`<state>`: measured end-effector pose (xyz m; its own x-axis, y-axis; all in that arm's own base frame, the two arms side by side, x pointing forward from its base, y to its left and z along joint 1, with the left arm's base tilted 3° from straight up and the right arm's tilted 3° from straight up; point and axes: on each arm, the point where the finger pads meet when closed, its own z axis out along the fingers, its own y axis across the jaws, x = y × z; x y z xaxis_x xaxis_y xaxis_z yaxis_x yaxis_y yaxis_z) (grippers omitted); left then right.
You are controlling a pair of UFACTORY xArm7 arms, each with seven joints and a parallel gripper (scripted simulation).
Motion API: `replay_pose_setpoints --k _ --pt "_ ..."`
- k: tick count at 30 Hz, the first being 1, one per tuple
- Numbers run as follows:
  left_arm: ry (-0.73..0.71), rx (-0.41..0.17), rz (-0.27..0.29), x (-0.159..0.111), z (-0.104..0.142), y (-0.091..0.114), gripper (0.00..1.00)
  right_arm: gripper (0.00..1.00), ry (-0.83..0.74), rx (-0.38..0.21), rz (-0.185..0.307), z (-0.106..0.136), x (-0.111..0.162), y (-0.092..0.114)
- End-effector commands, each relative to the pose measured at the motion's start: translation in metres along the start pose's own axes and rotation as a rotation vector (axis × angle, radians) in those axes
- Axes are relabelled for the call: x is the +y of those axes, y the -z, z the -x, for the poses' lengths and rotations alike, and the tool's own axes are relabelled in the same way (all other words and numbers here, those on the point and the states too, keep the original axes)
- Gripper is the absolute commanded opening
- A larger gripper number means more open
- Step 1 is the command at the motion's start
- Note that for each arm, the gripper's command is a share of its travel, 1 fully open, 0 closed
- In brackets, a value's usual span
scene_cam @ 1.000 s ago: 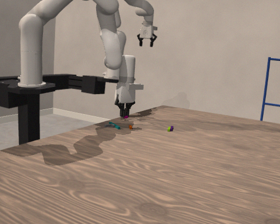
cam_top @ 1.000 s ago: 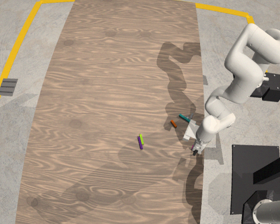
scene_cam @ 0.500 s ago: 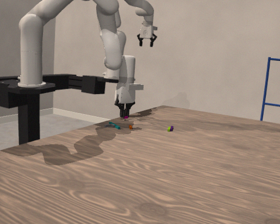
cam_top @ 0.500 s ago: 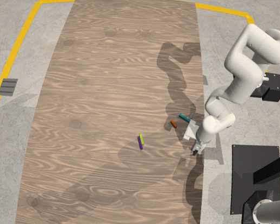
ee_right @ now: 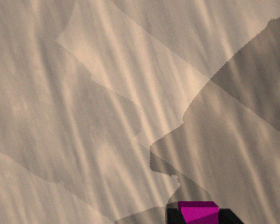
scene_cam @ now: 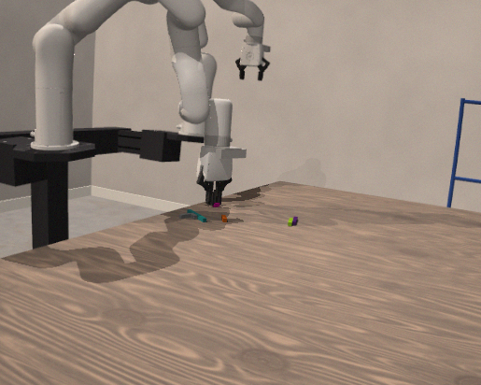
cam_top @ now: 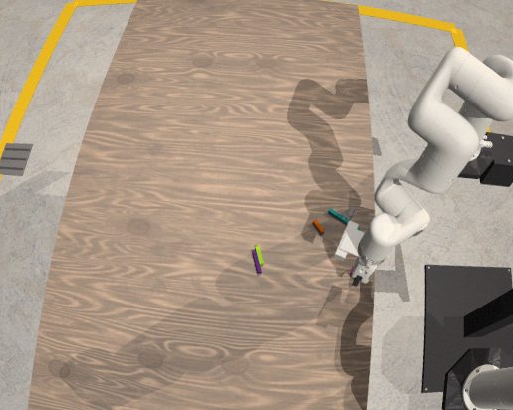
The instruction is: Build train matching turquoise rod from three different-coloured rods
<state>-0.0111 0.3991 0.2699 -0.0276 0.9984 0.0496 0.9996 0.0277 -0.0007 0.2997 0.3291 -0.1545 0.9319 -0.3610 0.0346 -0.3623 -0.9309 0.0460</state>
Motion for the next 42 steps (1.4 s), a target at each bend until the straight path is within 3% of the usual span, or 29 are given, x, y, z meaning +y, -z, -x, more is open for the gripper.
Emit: replay_pose_setpoints --k 1,38,42 --pt "0.000 0.005 0.001 0.0001 -0.0012 0.0019 1.00 0.17 0.000 0.001 -0.003 -0.0005 -0.0016 0.0004" --pt "0.000 0.005 0.001 0.0001 -0.0012 0.0019 1.00 0.17 0.000 0.001 -0.003 -0.0005 -0.0016 0.0004" --pt "0.000 0.005 0.001 0.0001 -0.0012 0.0019 1.00 0.25 0.000 0.001 -0.003 -0.0005 -0.0016 0.0004"
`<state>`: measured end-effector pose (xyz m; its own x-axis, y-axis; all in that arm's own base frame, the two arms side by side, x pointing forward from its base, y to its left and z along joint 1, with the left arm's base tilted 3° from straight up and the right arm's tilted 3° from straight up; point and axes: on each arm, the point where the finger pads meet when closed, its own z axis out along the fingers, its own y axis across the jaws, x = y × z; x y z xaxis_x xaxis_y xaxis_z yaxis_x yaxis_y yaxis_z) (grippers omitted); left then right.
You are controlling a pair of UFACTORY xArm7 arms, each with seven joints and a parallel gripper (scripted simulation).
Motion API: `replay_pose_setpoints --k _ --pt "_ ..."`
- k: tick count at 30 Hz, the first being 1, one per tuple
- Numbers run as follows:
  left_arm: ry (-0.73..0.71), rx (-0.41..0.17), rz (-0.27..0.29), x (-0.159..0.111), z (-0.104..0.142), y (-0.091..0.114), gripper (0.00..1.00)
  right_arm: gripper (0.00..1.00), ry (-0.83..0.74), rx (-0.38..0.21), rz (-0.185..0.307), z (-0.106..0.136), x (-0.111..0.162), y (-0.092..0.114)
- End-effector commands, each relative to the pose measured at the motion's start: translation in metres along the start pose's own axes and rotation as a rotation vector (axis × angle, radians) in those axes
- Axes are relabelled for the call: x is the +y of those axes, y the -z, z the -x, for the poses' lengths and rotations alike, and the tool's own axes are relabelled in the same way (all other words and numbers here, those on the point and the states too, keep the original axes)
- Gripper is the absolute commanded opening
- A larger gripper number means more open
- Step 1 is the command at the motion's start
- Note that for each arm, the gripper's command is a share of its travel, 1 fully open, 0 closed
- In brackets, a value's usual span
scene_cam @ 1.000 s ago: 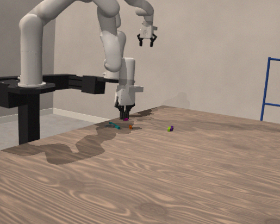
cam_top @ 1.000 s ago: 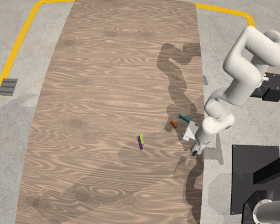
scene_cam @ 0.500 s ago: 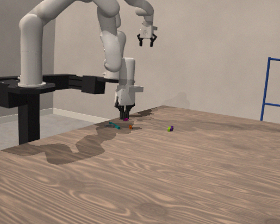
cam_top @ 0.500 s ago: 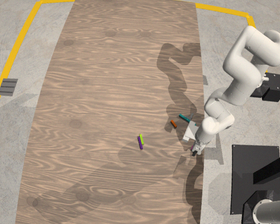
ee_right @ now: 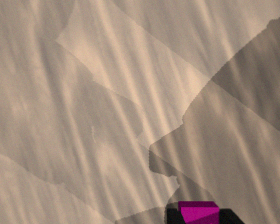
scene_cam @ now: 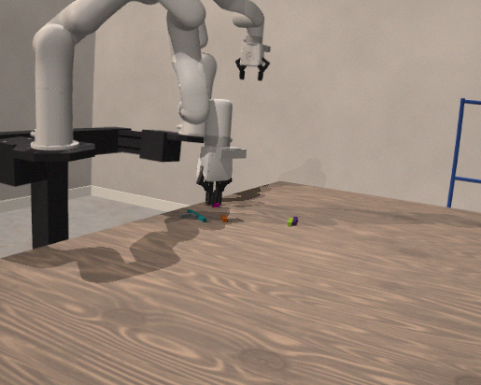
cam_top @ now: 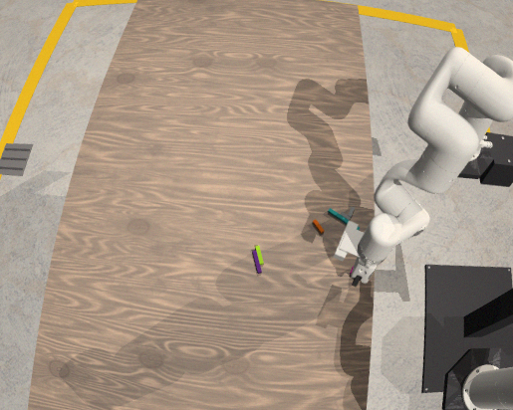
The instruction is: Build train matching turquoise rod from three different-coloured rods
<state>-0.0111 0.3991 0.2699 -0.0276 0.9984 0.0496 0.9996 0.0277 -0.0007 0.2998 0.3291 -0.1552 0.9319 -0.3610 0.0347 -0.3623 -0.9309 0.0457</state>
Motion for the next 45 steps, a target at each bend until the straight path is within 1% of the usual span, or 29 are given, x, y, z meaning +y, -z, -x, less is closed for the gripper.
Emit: replay_pose_setpoints --k 1,2,3,5,6,8,9,22,27,29,33,41,44,45 --pt "0.000 0.005 0.001 0.000 -0.001 0.002 1.00 0.25 0.000 0.001 -0.003 -0.001 -0.001 0.001" --pt "0.000 0.005 0.001 0.000 -0.001 0.002 1.00 0.25 0.000 0.001 -0.003 -0.001 -0.001 0.001" --pt "0.000 0.005 0.001 0.000 -0.001 0.002 1.00 0.29 0.000 0.001 -0.003 -0.001 -0.001 0.001" --pt "0.000 0.005 0.001 0.000 -0.001 0.002 1.00 0.29 0.000 0.001 -0.003 -0.001 -0.001 0.001" --pt "0.000 0.005 0.001 0.000 -0.001 0.002 1.00 0.33 0.000 0.001 -0.003 -0.001 -0.001 0.001" --pt "0.000 0.005 0.001 0.000 -0.001 0.002 1.00 0.33 0.000 0.001 -0.003 -0.001 -0.001 0.001" --pt "0.000 0.005 0.001 0.000 -0.001 0.002 1.00 0.37 0.000 0.001 -0.003 -0.001 -0.001 0.001" --pt "0.000 0.005 0.001 0.000 -0.001 0.002 1.00 0.37 0.000 0.001 -0.003 -0.001 -0.001 0.002" --pt "0.000 0.005 0.001 0.000 -0.001 0.002 1.00 0.37 0.000 0.001 -0.003 0.000 -0.001 0.012" --pt "0.000 0.005 0.001 0.000 -0.001 0.002 1.00 0.37 0.000 0.001 -0.003 0.000 -0.001 0.012" --pt "0.000 0.005 0.001 0.000 -0.001 0.002 1.00 0.37 0.000 0.001 -0.003 0.000 -0.001 0.029" --pt "0.000 0.005 0.001 0.000 -0.001 0.002 1.00 0.37 0.000 0.001 -0.003 0.000 -0.001 0.072" --pt "0.000 0.005 0.001 0.000 -0.001 0.002 1.00 0.37 0.000 0.001 -0.003 0.000 -0.001 0.083" --pt "0.000 0.005 0.001 0.000 -0.001 0.002 1.00 0.37 0.000 0.001 -0.003 0.000 -0.001 0.083"
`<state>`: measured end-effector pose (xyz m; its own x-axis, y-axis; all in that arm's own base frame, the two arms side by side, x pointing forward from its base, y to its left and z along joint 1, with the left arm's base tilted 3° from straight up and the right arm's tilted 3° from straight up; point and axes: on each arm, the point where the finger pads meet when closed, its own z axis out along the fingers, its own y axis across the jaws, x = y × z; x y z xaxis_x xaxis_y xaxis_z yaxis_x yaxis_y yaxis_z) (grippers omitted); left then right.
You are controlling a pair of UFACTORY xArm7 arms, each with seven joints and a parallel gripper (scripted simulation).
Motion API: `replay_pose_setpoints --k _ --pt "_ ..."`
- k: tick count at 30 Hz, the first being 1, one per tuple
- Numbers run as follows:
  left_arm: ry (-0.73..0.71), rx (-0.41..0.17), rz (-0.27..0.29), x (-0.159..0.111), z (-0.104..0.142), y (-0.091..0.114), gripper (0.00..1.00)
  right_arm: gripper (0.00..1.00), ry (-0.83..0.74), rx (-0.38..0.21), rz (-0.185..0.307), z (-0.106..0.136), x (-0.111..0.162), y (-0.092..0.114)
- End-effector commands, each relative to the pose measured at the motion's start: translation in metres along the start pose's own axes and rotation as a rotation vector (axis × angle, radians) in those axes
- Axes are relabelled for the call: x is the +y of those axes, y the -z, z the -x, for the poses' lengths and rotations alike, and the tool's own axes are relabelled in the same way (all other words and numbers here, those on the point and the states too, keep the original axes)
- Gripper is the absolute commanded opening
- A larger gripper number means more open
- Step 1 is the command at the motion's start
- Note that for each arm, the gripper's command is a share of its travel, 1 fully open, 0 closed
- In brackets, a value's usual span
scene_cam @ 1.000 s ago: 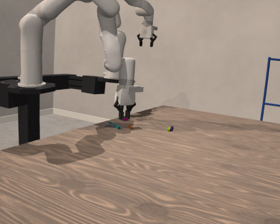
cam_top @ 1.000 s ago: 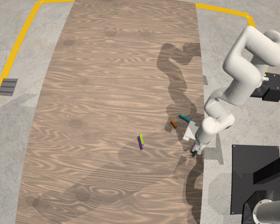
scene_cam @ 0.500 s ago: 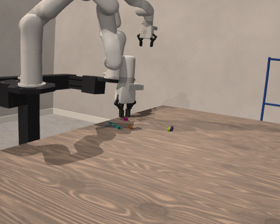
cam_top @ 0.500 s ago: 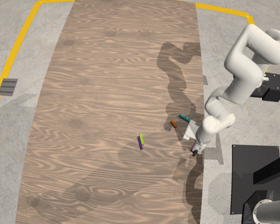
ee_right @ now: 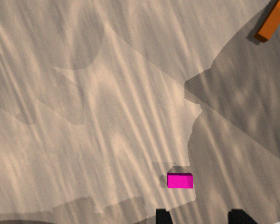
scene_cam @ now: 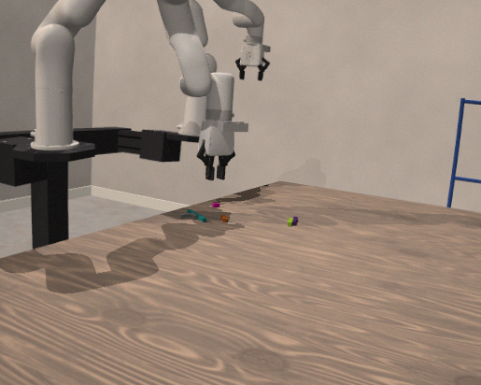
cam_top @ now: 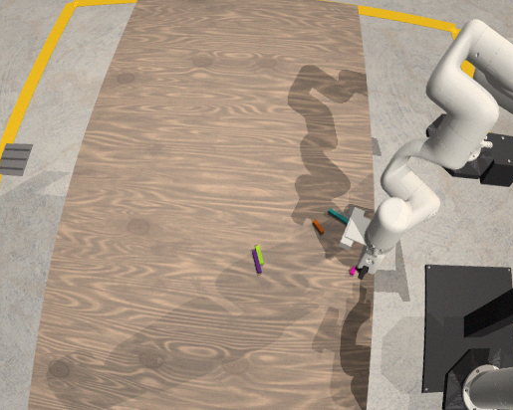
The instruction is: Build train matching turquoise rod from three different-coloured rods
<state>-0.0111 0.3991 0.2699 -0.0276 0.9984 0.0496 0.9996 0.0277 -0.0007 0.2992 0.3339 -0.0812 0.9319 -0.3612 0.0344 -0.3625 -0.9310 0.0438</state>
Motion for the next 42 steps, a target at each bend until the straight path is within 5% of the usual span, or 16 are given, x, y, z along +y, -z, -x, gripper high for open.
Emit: replay_pose_setpoints --k 1,8,9,35,42 --pt "0.000 0.005 0.001 0.000 -0.001 0.002 1.00 0.37 0.000 0.001 -0.001 0.000 -0.001 0.009" --pt "0.000 0.005 0.001 0.000 -0.001 0.002 1.00 0.37 0.000 0.001 -0.001 0.000 -0.001 0.017" --pt "0.000 0.005 0.001 0.000 -0.001 0.002 1.00 1.00 0.000 0.001 -0.001 0.000 -0.001 0.017" --pt "0.000 0.005 0.001 0.000 -0.001 0.002 1.00 1.00 0.042 0.004 0.001 -0.005 0.004 0.016" --pt "0.000 0.005 0.001 0.000 -0.001 0.002 1.00 1.00 0.317 0.017 0.017 -0.033 0.035 0.009"
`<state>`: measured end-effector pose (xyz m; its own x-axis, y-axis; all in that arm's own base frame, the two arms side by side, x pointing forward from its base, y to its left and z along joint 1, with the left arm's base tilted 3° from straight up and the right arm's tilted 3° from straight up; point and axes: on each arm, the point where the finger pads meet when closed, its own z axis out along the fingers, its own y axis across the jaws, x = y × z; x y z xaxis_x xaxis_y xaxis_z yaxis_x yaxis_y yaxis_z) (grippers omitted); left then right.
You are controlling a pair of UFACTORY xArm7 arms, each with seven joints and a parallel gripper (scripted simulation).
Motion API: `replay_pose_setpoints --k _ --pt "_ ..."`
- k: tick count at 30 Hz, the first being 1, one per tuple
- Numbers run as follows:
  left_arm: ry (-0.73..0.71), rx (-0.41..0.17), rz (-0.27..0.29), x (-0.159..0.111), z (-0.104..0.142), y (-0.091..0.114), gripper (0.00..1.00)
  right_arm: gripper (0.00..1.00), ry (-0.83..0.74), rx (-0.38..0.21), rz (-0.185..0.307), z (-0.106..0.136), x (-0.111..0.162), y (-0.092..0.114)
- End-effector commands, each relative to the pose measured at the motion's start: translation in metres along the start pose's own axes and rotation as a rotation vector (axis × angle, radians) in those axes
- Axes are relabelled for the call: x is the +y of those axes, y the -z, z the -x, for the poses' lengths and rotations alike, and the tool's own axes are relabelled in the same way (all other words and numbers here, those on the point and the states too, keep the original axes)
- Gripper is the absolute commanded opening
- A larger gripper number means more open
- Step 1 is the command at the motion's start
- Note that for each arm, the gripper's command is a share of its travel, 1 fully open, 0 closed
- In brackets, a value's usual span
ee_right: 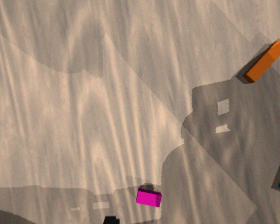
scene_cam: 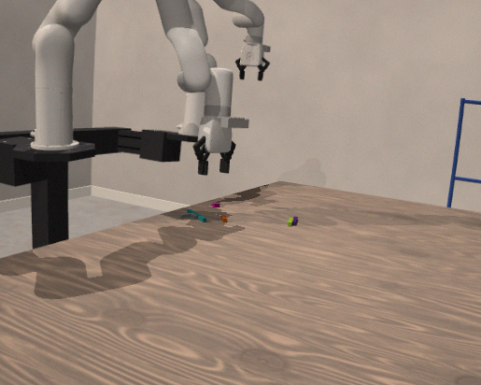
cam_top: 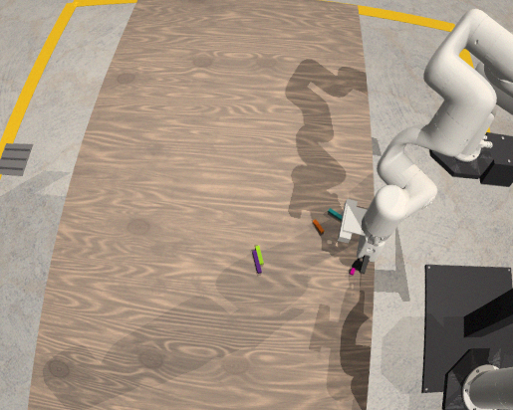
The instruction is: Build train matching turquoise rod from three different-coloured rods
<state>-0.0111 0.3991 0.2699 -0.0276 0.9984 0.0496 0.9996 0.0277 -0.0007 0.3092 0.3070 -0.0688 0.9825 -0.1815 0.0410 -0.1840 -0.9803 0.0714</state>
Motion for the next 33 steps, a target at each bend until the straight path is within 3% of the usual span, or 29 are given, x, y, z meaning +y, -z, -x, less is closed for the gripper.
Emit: replay_pose_setpoints --k 1,8,10,17,25,27,33 --pt "0.000 0.005 0.001 0.000 -0.001 0.002 1.00 1.00 0.167 0.002 -0.003 -0.013 0.020 -0.003" --pt "0.000 0.005 0.001 0.000 -0.001 0.002 1.00 1.00 0.425 0.006 0.005 -0.026 0.051 -0.010" --pt "0.000 0.005 0.001 0.000 -0.001 0.002 1.00 1.00 0.425 0.006 0.005 -0.026 0.051 -0.010" --pt "0.000 0.005 0.001 0.000 -0.001 0.002 1.00 1.00 0.721 0.004 0.007 -0.034 0.084 -0.016" --pt "0.000 0.005 0.001 0.000 -0.001 0.002 1.00 1.00 1.015 0.001 -0.001 -0.036 0.115 -0.021" --pt "0.000 0.005 0.001 0.000 -0.001 0.002 1.00 1.00 1.015 0.001 -0.001 -0.036 0.115 -0.021" --pt "0.000 0.005 0.001 0.000 -0.001 0.002 1.00 1.00 1.273 0.001 -0.018 -0.034 0.139 -0.024"
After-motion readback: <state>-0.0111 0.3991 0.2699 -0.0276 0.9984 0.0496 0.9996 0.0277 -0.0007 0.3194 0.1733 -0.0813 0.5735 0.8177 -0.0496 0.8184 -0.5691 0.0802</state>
